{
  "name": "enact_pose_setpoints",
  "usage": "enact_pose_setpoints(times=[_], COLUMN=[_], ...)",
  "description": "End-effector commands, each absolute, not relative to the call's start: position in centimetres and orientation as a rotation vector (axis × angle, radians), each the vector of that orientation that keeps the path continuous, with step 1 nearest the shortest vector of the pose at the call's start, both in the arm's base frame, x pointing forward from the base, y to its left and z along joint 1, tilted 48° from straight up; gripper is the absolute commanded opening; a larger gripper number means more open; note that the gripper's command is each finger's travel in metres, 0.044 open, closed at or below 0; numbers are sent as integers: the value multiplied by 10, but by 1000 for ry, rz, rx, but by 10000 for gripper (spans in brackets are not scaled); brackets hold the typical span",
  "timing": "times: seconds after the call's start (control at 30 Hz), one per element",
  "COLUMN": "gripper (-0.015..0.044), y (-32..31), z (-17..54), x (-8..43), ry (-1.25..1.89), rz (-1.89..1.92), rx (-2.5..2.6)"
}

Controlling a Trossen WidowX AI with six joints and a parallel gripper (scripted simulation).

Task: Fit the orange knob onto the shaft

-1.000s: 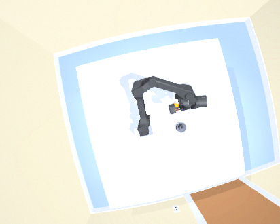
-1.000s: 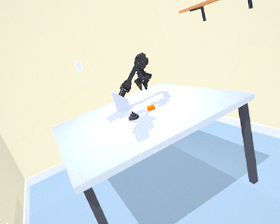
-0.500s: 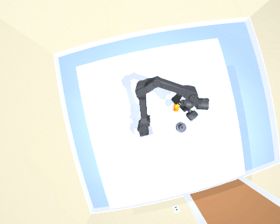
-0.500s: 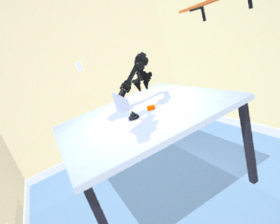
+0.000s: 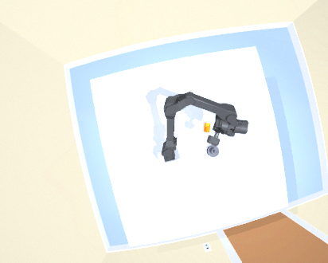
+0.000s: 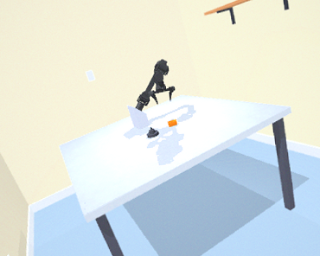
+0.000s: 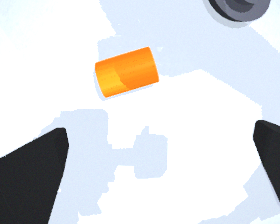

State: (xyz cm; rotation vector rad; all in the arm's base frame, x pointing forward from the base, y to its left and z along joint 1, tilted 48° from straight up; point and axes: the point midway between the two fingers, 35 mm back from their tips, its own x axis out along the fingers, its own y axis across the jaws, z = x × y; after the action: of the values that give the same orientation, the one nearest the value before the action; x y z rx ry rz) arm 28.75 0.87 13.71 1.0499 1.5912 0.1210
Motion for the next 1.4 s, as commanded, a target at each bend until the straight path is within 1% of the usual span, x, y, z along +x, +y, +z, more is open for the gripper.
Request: enact_pose_setpoints(times=[0.0, 0.17, 0.23, 0.77, 1.0, 1.37], gripper=[440, 440, 440, 440, 440, 440], y=[6, 5, 5, 7, 74, 95], z=[139, 139, 139, 137, 71, 53], x=[294, 295, 295, 295, 302, 299], ry=[1737, 1727, 1723, 1722, 1724, 1726], rz=[-632, -983, -1032, -1033, -1028, -1027], rx=[1758, 1990, 2020, 2020, 2022, 2023])
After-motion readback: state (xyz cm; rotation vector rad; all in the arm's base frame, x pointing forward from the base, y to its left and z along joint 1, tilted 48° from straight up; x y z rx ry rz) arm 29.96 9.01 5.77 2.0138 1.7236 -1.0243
